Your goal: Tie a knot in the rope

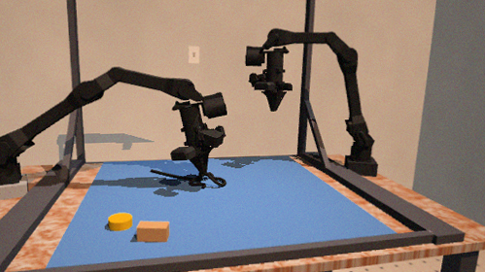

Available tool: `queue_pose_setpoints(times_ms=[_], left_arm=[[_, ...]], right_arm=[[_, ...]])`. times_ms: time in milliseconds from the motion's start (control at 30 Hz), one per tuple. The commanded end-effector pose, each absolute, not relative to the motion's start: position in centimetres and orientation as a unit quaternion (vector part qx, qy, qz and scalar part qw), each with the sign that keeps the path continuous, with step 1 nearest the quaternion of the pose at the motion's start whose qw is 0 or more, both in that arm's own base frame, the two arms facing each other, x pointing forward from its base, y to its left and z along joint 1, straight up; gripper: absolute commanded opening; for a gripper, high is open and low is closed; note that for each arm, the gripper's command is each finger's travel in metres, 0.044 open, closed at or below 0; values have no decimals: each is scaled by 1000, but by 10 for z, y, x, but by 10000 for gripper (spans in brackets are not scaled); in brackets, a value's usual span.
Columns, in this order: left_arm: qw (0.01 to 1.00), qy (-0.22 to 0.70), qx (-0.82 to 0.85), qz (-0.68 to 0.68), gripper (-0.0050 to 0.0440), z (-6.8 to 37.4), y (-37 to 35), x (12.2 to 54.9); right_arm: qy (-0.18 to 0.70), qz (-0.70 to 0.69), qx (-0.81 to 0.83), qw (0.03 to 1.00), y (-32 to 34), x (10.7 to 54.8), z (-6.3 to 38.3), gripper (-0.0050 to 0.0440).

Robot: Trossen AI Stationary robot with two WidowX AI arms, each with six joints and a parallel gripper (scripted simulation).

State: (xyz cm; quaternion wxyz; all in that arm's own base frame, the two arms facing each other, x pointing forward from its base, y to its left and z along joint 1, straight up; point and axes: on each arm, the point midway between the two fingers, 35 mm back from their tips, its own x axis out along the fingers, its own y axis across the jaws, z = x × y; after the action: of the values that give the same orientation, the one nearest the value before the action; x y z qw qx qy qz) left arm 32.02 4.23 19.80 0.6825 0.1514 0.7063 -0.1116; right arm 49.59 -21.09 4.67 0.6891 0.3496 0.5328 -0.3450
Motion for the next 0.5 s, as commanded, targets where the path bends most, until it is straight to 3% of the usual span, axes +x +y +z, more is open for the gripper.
queue_pose_setpoints(times_ms=[0,467], left_arm=[[692,698,153,-106,85,206,43,319],[692,698,153,-106,85,206,43,319]], right_arm=[[522,-340,350,700,-212,497,66,35],[530,-350,368,679,-214,484,65,35]])
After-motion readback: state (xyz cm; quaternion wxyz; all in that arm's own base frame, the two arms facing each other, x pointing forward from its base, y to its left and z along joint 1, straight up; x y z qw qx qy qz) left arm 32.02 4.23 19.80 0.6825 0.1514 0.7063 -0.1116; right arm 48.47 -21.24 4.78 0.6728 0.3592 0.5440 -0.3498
